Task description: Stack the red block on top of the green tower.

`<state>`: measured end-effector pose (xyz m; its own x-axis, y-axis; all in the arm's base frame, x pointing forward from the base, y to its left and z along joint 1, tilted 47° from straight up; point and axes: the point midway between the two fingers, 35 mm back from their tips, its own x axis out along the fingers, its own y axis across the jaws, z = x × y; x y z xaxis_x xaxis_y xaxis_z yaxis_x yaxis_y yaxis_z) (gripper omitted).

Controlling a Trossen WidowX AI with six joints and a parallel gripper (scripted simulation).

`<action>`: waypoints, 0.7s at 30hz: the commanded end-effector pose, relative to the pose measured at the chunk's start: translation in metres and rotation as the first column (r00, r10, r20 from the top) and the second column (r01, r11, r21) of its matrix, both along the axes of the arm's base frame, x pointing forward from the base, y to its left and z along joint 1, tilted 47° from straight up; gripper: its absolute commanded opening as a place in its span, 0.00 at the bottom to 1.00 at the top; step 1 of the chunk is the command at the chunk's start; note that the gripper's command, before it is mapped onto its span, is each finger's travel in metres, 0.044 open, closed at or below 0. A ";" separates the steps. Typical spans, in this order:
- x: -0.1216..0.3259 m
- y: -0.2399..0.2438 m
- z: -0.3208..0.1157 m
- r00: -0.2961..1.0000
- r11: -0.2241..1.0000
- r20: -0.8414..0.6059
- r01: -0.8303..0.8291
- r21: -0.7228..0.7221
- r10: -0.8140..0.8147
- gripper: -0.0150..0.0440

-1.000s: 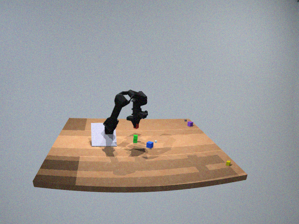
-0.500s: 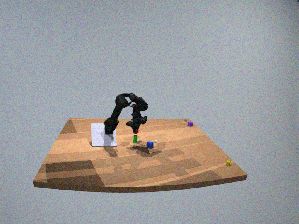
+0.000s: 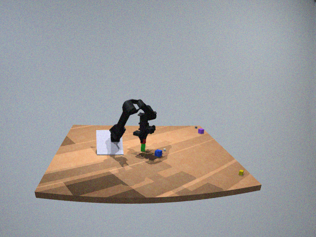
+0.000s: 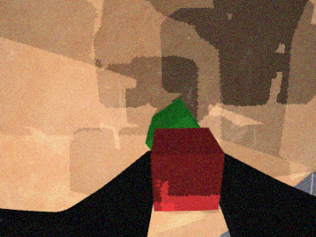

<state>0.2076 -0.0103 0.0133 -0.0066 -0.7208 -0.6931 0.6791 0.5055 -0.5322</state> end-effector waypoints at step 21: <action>0.000 0.000 0.000 1.000 1.000 0.000 -0.001 0.000 0.001 0.43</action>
<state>0.2080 -0.0104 0.0130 -0.0049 -0.7205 -0.6934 0.6790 0.5067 -0.5312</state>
